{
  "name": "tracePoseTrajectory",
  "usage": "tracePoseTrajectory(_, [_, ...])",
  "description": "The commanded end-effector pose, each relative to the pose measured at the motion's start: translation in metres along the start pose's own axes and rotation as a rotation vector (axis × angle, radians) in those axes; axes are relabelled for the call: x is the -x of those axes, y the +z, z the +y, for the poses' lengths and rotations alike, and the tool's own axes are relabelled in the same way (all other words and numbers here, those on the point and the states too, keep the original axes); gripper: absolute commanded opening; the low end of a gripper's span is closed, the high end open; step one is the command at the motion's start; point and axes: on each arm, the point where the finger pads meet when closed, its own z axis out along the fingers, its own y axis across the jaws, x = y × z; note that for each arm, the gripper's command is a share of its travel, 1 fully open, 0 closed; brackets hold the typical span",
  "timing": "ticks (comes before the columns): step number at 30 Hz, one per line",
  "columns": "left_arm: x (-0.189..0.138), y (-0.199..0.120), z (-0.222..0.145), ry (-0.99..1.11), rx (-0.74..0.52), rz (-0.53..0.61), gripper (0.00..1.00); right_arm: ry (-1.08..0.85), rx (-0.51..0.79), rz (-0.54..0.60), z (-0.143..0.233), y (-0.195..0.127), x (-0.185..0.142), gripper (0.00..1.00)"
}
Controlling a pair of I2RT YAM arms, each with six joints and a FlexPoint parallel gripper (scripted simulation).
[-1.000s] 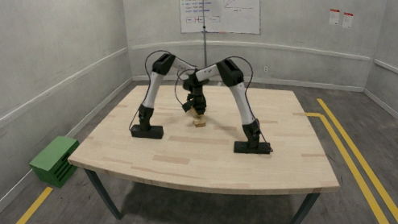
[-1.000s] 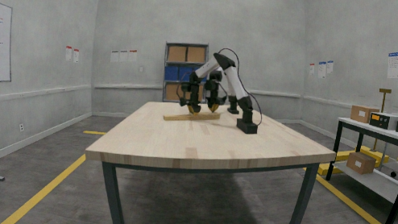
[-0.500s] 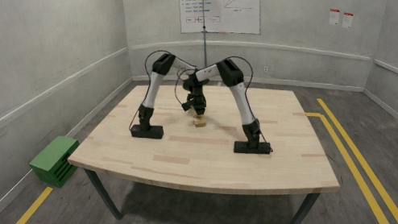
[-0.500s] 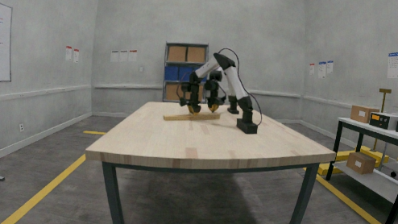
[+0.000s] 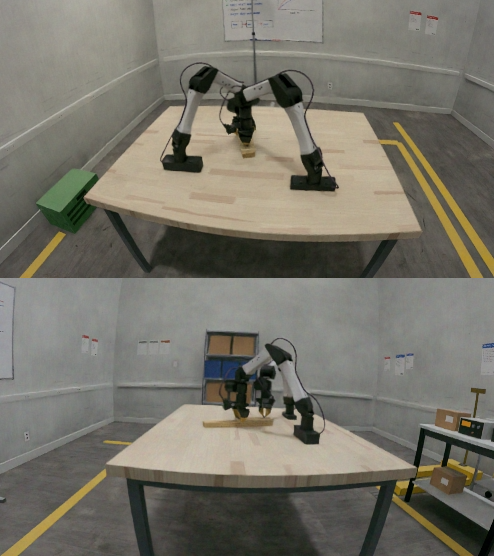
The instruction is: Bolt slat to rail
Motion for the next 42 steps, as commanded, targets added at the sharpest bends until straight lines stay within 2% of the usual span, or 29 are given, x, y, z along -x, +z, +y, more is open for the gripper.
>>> tracePoseTrajectory(1, [0.0011,-0.0053,-0.0040,0.001,-0.016,-0.009,0.68,0.214,-0.011,-0.018,-0.0045,-0.0044,0.0033,0.14])
tracePoseTrajectory(10, [0.0011,-0.0053,-0.0040,0.001,-0.016,-0.009,0.68,0.574,-0.006,-0.017,-0.0045,-0.0043,0.0033,0.14])
tracePoseTrajectory(12, [0.0011,-0.0053,-0.0040,0.001,-0.016,-0.009,0.68,0.574,-0.006,-0.017,-0.0045,-0.0043,0.0033,0.14])
tracePoseTrajectory(27, [0.0011,-0.0053,-0.0040,0.001,-0.016,-0.009,0.68,1.173,0.001,-0.015,-0.0045,-0.0042,0.0033,0.14])
tracePoseTrajectory(29, [0.0011,-0.0053,-0.0040,0.001,-0.016,-0.009,0.68,1.173,0.001,-0.015,-0.0045,-0.0042,0.0033,0.14])
tracePoseTrajectory(42, [0.0011,-0.0053,-0.0040,0.001,-0.016,-0.009,0.68,1.692,0.005,-0.010,-0.0045,-0.0041,0.0033,0.14])
